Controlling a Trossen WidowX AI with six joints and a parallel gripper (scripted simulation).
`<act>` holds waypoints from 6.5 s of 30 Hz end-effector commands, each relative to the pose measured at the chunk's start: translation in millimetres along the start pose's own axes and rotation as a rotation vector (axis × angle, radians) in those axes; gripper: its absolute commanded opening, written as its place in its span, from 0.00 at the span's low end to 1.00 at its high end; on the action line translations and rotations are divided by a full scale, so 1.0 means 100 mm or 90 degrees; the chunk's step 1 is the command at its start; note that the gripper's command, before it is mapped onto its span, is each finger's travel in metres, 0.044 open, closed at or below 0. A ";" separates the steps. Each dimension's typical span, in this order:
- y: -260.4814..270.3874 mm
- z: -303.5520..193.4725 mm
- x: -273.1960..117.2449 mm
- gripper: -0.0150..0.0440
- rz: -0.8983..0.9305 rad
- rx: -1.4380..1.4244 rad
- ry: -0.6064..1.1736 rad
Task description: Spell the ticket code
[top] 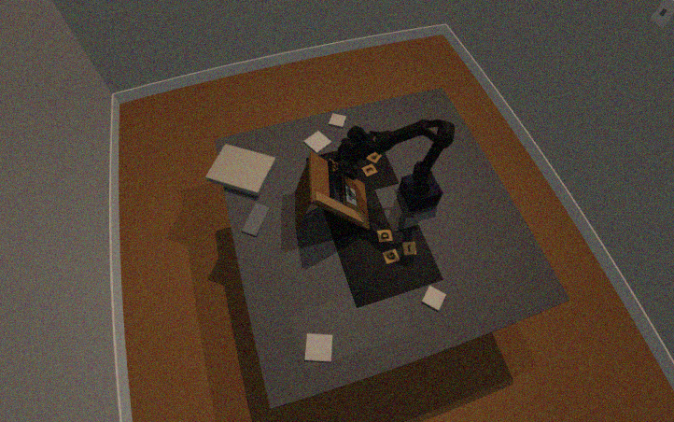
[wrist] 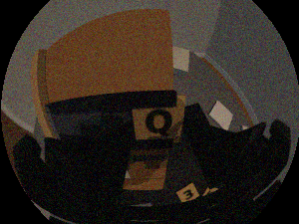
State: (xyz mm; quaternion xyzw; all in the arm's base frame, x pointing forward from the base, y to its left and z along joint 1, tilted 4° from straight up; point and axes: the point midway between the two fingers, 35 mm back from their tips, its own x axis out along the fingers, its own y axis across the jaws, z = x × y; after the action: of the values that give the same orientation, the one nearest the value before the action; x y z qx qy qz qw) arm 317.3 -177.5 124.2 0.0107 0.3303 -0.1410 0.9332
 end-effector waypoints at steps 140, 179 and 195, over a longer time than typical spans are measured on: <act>0.80 0.01 0.00 0.25 0.001 0.008 -0.001; 1.02 0.01 0.00 0.25 0.002 0.009 -0.001; 1.11 0.02 0.00 0.25 0.002 0.010 -0.001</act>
State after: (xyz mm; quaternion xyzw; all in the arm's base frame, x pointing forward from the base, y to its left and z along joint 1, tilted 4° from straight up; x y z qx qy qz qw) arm 347.3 -72.6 116.0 0.0164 0.3309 -0.1389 0.9332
